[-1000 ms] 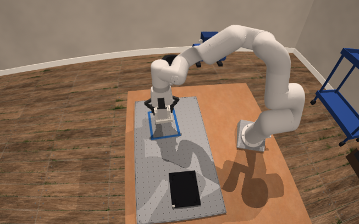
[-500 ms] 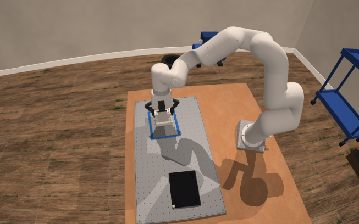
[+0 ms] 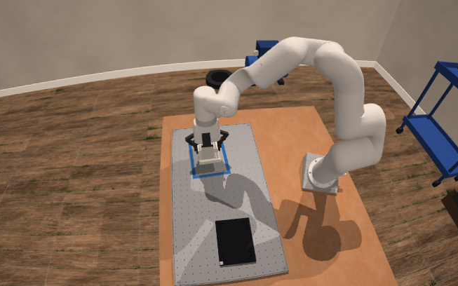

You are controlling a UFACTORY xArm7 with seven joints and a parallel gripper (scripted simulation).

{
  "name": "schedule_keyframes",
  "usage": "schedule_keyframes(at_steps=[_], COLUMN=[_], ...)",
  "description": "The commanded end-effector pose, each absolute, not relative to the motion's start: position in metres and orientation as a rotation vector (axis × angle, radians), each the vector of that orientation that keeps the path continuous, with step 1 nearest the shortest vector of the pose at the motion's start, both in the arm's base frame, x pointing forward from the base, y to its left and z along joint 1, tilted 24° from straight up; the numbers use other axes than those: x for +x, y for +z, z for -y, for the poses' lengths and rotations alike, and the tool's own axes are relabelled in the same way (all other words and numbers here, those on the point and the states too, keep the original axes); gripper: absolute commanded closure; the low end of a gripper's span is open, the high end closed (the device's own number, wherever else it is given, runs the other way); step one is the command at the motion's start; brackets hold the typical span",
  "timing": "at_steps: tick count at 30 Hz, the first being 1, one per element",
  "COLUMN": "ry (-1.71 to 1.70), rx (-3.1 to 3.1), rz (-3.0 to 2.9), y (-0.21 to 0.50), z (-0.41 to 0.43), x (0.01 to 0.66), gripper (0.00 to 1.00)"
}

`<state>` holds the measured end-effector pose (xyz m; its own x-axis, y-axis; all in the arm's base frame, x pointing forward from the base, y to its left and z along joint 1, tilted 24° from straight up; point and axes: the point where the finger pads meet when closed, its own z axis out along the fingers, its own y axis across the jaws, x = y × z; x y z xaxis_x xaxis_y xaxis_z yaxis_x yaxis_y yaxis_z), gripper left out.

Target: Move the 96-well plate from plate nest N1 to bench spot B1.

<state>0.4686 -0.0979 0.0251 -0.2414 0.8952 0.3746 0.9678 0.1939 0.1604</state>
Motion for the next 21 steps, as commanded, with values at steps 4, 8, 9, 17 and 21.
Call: schedule_keyframes(at_steps=[4, 8, 9, 17, 21], ry=[-0.543, -0.543, -0.543, -0.543, -0.543], rx=[-1.801, -1.801, -1.801, -1.801, -1.801], rz=[2.268, 2.268, 2.268, 2.268, 2.268], y=[0.014, 0.009, 0.009, 0.000, 0.000], z=[0.094, 0.092, 0.092, 0.088, 0.088], x=[0.471, 0.471, 0.471, 0.472, 0.472], gripper=[1.00, 1.00, 1.00, 1.00, 1.00])
